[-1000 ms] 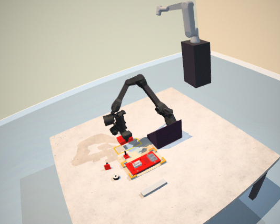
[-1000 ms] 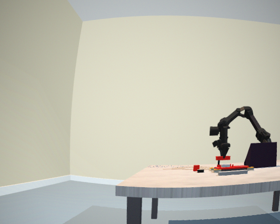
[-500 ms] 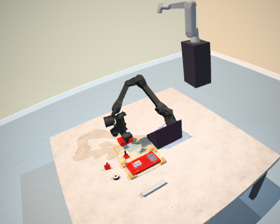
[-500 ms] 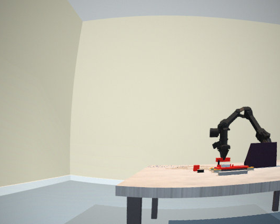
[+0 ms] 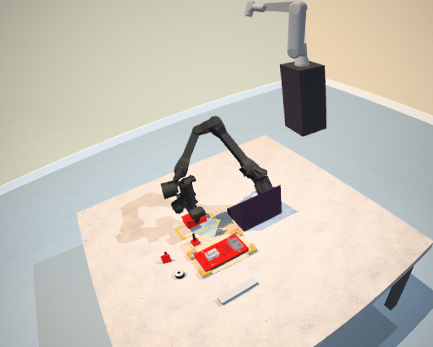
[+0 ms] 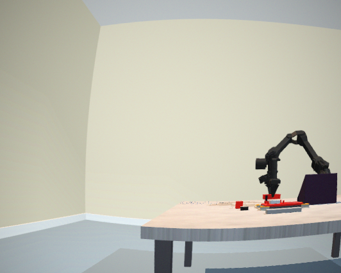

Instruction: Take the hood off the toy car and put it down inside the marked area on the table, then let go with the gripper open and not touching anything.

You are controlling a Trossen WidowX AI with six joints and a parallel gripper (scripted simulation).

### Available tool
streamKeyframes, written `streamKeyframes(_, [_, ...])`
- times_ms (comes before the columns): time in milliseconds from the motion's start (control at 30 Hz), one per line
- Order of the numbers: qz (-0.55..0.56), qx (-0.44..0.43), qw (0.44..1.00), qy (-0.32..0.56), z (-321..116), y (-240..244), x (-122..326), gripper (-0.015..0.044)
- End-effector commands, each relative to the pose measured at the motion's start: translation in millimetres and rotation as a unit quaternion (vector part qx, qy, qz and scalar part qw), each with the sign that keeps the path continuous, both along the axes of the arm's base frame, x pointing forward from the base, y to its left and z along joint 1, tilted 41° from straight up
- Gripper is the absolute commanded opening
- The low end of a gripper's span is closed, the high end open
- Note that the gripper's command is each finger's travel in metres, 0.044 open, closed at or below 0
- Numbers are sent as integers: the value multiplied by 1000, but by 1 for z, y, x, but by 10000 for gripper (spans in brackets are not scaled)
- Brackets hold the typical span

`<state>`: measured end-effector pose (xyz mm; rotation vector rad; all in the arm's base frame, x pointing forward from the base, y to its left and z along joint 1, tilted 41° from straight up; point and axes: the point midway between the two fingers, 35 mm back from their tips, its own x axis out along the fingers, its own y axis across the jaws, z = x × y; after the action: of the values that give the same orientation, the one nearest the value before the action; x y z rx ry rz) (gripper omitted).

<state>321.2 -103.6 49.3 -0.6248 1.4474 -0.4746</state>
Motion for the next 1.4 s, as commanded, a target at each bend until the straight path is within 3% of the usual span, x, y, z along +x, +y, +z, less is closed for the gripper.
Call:
streamKeyframes(0, [1,1,1000,5,-5,-2,-3,0])
streamKeyframes(1367, [1,0,1000,5,-21,-17,-2,0])
